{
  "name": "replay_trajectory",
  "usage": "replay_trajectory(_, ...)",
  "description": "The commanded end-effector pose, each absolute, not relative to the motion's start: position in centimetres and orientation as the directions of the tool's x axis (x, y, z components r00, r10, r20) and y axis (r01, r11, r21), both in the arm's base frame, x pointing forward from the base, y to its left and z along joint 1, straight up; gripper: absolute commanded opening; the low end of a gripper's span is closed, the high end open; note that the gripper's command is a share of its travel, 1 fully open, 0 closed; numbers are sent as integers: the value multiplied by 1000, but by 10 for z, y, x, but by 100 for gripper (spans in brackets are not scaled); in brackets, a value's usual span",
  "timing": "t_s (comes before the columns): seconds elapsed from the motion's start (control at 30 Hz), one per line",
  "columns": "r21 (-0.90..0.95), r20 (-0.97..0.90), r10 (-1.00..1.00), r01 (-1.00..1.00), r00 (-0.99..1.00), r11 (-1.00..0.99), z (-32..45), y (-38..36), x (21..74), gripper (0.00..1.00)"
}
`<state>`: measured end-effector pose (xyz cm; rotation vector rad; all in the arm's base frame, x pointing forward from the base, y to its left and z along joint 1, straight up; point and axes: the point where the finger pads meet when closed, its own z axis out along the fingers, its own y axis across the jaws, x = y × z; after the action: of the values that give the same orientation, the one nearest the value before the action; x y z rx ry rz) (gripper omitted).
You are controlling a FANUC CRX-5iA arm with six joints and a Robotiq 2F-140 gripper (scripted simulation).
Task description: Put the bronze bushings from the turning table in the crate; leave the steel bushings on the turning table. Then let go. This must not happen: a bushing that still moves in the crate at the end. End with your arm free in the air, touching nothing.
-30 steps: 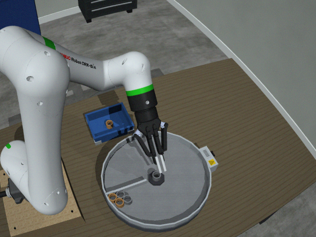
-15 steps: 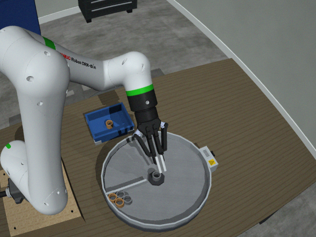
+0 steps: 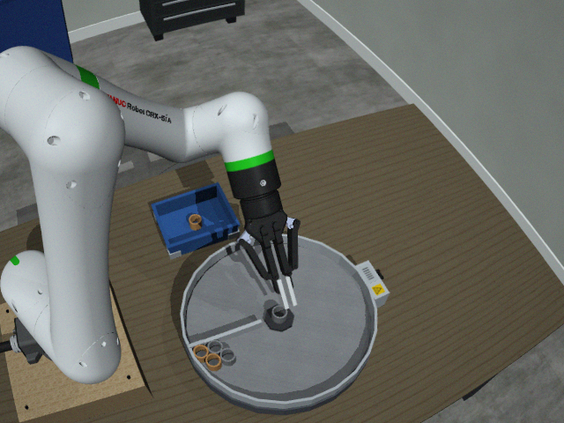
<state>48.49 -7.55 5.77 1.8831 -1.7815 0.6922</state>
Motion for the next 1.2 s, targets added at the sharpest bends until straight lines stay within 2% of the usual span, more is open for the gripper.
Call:
replay_trajectory(0.0, -15, 637, -770, -998, 32, -54, 58, -76, 484, 6)
replay_trajectory(0.13, -14, 637, -771, -1000, 3, -15, 58, -79, 479, 6)
replay_trajectory(0.27, -12, 637, -751, -977, -173, 214, 57, -94, 445, 6)
replay_trajectory(0.33, -12, 636, -708, -921, -307, 389, 57, -106, 418, 6)
replay_trajectory(0.5, -12, 634, -572, -746, -520, 666, 57, -135, 355, 6)
replay_trajectory(0.57, -10, 634, -499, -652, -591, 759, 57, -143, 338, 6)
replay_trajectory(0.63, -10, 634, -499, -652, -591, 759, 57, -143, 338, 6)
replay_trajectory(0.67, -9, 634, -397, -520, -664, 854, 57, -146, 332, 6)
replay_trajectory(0.8, -8, 634, -338, -443, -696, 897, 57, -151, 319, 6)
replay_trajectory(1.17, -8, 634, -335, -439, -698, 899, 57, -151, 319, 6)
